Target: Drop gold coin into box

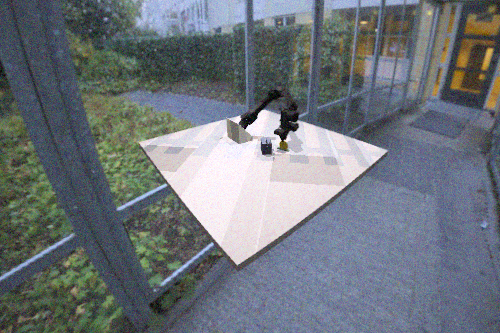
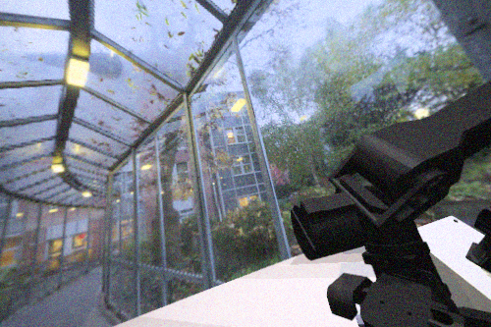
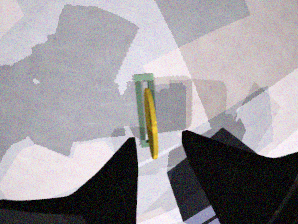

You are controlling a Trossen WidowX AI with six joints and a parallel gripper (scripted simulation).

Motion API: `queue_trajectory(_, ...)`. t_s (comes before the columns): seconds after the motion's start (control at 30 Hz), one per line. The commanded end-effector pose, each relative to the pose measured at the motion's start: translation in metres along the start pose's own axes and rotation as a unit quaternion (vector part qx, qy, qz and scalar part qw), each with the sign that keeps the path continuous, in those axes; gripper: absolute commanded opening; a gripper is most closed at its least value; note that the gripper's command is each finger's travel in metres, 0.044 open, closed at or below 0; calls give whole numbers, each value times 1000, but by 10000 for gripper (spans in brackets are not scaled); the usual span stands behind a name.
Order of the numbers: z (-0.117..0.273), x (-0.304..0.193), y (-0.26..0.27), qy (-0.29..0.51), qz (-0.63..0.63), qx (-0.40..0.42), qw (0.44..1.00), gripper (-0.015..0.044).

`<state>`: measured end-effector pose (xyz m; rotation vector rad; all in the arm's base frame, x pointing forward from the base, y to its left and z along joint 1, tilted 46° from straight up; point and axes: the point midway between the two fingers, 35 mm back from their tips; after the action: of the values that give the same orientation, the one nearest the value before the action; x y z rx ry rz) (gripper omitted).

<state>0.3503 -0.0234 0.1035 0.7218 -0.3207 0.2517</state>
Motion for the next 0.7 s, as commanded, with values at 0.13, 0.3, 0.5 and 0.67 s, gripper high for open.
queue_trajectory(0.13,-14,-1,0,1,-3,3,1000,161)
queue_trajectory(0.3,-22,0,0,1,-3,4,1000,161)
queue_trajectory(0.5,-31,-1,1,0,-3,4,1000,161)
queue_trajectory(0.67,-39,-1,1,0,-3,4,1000,161)
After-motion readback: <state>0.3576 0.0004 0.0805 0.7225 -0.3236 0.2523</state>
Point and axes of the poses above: the point midway between the two fingers, 35 mm back from their tips, its own z axis back along the fingers, its own y axis across the jaws, x = y × z, and after that the axes turned 8 degrees about z, right-handed
